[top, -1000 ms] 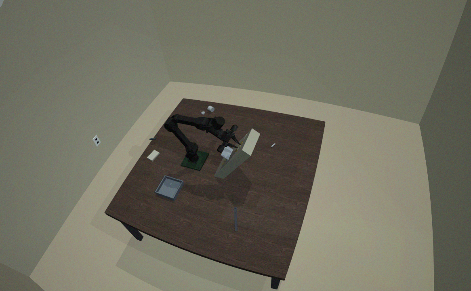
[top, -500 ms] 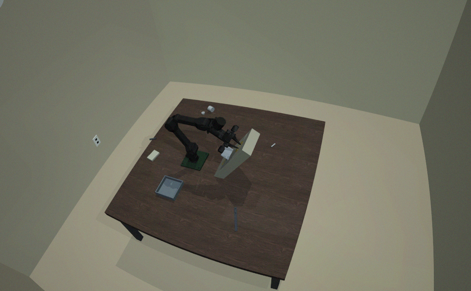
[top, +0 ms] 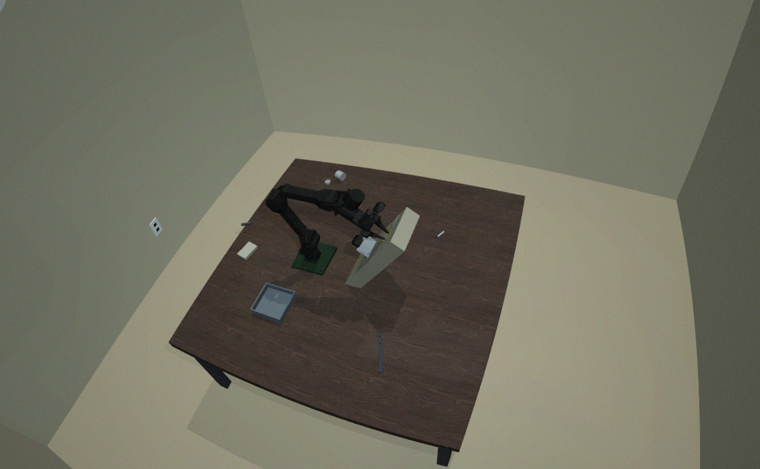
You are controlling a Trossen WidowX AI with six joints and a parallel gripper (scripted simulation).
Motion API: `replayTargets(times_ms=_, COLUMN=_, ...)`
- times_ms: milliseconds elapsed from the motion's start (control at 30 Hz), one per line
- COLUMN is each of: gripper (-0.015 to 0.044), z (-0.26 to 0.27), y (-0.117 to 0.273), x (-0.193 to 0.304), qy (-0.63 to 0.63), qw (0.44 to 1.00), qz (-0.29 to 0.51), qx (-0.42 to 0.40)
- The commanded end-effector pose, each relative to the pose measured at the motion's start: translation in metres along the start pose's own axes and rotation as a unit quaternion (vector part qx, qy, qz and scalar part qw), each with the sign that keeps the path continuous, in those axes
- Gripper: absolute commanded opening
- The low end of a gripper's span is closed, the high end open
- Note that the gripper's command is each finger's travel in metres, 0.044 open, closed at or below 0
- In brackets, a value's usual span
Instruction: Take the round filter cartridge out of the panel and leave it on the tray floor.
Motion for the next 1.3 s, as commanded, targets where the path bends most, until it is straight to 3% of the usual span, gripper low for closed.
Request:
replayTargets(times_ms=0, gripper=0.0106, z=0.0001, y=-0.006, x=0.001, qy=0.002, qw=1.0, qz=0.003, qx=0.0)
replayTargets(times_ms=1000, gripper=0.0106, z=0.0002, y=-0.0135, x=0.001, qy=0.002, qw=1.0, qz=0.003, qx=0.0)
replayTargets(times_ms=1267, gripper=0.0052, z=-0.0004, y=-0.0043, x=0.0005, qy=0.001, qw=1.0, qz=0.001, qx=-0.001)
Point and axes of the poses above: the point midway between the two fingers, 35 mm back from their tips, its own y axis back along the fingers, its own z axis across the jaws, x = y × z, the point moved 4 cm from there along y, back along the fingers, and after that the axes turned 3 degrees about y, right-handed, at the moved point
